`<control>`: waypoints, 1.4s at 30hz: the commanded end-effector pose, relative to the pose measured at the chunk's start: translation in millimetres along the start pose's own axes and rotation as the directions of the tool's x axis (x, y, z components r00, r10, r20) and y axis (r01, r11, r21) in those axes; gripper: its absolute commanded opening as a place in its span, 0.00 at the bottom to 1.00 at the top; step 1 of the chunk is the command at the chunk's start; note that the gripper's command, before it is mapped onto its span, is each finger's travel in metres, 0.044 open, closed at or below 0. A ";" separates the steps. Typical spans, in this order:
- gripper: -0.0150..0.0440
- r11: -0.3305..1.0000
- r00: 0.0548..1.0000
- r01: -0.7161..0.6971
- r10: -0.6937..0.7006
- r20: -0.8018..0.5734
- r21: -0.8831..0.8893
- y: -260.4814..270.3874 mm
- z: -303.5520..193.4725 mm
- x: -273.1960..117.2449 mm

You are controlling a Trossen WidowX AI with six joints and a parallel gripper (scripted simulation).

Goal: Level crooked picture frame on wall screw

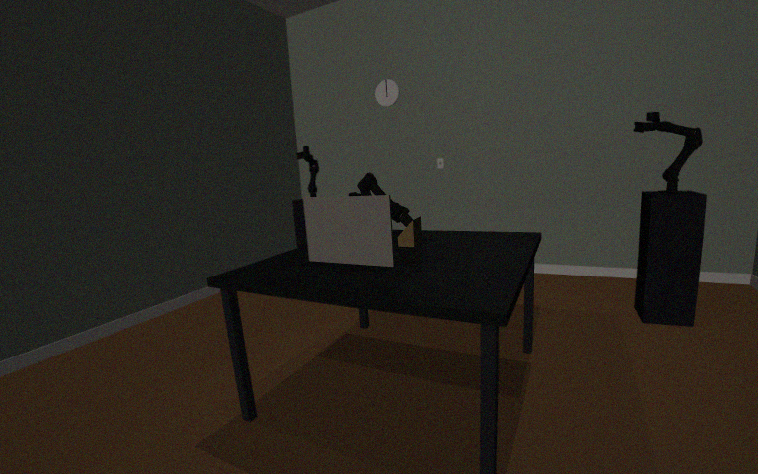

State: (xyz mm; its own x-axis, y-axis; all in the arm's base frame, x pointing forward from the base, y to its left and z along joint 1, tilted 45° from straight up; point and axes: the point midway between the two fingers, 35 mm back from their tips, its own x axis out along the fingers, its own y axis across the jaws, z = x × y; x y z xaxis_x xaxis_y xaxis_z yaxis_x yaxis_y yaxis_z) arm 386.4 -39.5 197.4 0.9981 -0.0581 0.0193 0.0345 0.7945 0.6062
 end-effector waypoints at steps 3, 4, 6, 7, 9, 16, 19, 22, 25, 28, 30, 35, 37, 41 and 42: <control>0.25 1.000 1.000 0.000 0.000 0.000 0.005 -0.5 0.0 0.0; 0.25 1.000 1.000 0.000 0.000 0.000 0.005 -0.5 0.0 0.0; 0.25 1.000 1.000 0.000 0.000 0.000 0.005 -0.5 0.0 0.0; 0.25 1.000 1.000 0.000 0.000 0.000 0.005 -0.5 0.0 0.0; 0.25 1.000 1.000 0.000 0.000 0.000 0.005 -0.5 0.0 0.0; 0.25 0.996 1.000 0.000 0.000 -0.001 0.086 -1.2 0.2 0.0; 0.25 0.995 1.000 0.000 0.000 -0.001 0.104 -1.6 0.2 0.1; 0.25 0.993 1.000 0.000 0.000 -0.001 0.115 -1.8 0.2 0.1; 0.25 0.991 1.000 0.000 0.000 -0.001 0.136 -2.1 0.3 0.1; 0.25 0.989 1.000 0.000 0.000 -0.001 0.146 -2.3 0.3 0.2; 0.25 0.987 1.000 0.000 0.000 -0.001 0.158 -2.5 0.3 0.2; 0.48 0.990 1.000 0.001 -0.001 -0.002 0.138 -2.3 0.1 0.3; 0.57 0.990 1.000 0.001 -0.001 -0.002 0.138 -2.3 0.1 0.3; 0.69 0.990 1.000 0.001 -0.001 -0.002 0.138 -2.3 0.1 0.3; 0.69 0.990 1.000 0.001 -0.001 -0.002 0.138 -2.3 0.1 0.3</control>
State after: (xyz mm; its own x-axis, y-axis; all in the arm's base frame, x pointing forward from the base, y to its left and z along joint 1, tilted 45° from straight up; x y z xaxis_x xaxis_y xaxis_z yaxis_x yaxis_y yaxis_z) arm 386.6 -41.4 196.1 0.9982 -0.0569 0.0168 0.0279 0.7012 0.7125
